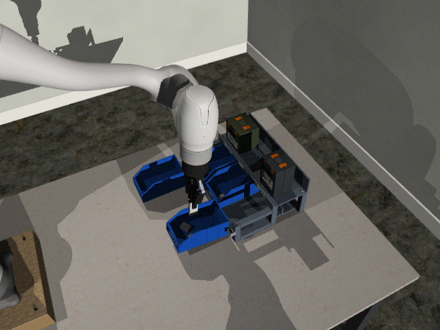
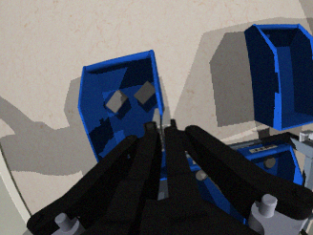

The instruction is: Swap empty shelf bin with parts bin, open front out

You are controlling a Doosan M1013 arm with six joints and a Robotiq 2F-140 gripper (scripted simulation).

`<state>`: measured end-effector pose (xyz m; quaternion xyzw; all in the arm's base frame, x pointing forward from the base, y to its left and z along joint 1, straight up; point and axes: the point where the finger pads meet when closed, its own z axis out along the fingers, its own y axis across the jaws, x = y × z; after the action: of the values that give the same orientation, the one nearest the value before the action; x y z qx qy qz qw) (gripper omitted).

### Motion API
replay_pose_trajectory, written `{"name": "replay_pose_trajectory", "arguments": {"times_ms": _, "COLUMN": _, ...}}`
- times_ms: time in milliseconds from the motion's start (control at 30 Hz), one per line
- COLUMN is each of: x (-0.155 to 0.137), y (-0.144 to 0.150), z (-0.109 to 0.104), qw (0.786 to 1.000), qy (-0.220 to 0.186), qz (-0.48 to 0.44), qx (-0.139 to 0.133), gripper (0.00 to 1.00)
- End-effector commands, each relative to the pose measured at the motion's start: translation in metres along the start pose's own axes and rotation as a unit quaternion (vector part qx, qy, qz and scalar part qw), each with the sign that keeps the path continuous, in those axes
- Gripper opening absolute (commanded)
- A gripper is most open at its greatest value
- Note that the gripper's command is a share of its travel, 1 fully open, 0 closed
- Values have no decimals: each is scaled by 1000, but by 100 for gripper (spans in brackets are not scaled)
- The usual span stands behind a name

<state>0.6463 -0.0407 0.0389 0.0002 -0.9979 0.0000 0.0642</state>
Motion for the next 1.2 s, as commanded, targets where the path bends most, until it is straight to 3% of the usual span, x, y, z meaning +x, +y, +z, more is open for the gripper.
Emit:
{"name": "replay_pose_trajectory", "arguments": {"times_ms": 0, "x": 0, "y": 0, "z": 0, "qw": 1000, "qy": 0, "qz": 0, "qx": 0, "gripper": 10}}
{"name": "replay_pose_trajectory", "arguments": {"times_ms": 1167, "x": -4, "y": 0, "z": -1, "qw": 1000, "qy": 0, "qz": 0, "qx": 0, "gripper": 10}}
